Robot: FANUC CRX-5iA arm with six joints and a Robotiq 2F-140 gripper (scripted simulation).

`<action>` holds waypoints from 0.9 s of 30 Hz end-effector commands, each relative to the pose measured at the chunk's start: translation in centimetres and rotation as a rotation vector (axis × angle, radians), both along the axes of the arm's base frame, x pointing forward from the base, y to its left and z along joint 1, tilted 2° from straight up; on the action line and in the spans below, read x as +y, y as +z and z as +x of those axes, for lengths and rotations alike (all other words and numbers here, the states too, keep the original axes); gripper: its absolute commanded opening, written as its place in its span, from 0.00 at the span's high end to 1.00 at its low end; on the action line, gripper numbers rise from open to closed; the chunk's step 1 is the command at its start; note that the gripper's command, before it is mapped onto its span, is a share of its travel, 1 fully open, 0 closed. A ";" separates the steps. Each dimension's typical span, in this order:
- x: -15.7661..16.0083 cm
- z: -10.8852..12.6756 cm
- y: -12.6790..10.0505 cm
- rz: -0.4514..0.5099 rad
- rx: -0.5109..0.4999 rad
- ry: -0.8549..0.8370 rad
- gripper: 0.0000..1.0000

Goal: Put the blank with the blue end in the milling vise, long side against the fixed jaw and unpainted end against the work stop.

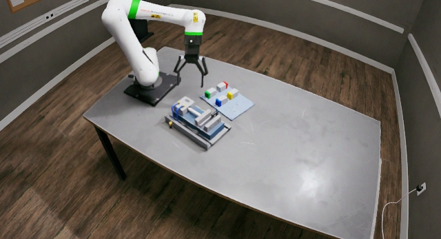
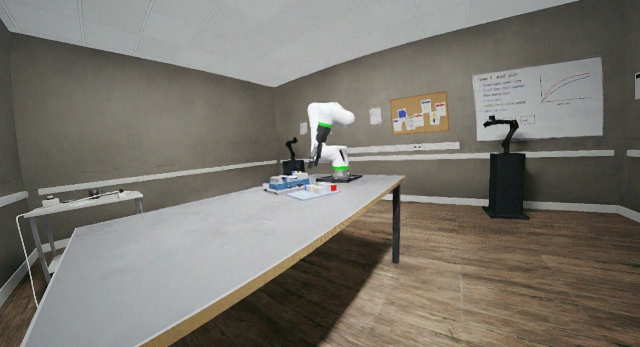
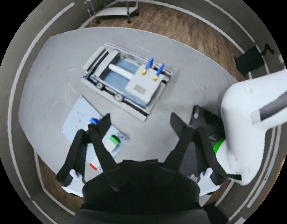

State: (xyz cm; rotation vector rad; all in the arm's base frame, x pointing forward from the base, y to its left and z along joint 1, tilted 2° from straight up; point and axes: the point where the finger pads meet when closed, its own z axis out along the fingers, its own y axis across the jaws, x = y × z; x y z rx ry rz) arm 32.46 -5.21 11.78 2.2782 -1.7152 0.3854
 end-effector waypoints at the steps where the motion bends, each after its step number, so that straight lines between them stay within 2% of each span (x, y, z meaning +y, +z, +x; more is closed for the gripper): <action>1: 0.0 0.0 0.1 0.000 -0.001 0.000 0.00; 6: 0.0 0.0 0.1 0.000 -0.001 0.000 0.00; 27: 2.2 2.6 2.9 0.122 -0.021 -0.240 0.00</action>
